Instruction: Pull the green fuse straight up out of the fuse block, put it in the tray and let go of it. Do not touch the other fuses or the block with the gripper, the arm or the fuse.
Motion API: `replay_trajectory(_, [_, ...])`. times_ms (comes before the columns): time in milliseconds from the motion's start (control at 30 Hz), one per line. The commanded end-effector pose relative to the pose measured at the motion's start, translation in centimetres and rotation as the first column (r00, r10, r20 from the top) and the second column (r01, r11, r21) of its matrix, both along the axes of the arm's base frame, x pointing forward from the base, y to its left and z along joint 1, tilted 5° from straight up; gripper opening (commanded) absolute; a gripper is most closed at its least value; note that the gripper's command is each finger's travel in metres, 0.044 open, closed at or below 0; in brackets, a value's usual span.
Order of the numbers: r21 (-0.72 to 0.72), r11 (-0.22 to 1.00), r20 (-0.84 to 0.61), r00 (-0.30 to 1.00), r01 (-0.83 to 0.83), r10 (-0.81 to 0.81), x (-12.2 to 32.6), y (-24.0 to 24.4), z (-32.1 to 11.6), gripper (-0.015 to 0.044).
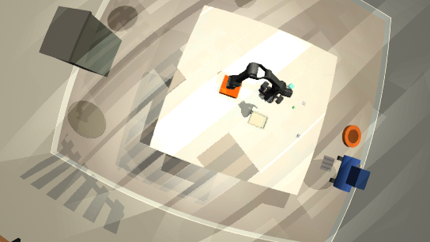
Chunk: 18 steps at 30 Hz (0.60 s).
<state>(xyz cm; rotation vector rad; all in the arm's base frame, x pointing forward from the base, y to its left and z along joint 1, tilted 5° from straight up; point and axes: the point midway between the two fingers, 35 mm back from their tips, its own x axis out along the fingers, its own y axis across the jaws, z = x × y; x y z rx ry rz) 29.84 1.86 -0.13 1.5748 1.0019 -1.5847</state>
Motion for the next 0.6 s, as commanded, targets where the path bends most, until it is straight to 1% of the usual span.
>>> replay_trajectory(0, [0.001,1.000,0.002,1.000,-0.001,0.001,0.06,0.00,0.31,0.0000])
replay_trajectory(567, [0.002,1.000,0.002,1.000,0.000,0.000,0.11,-0.04,1.15,0.0000])
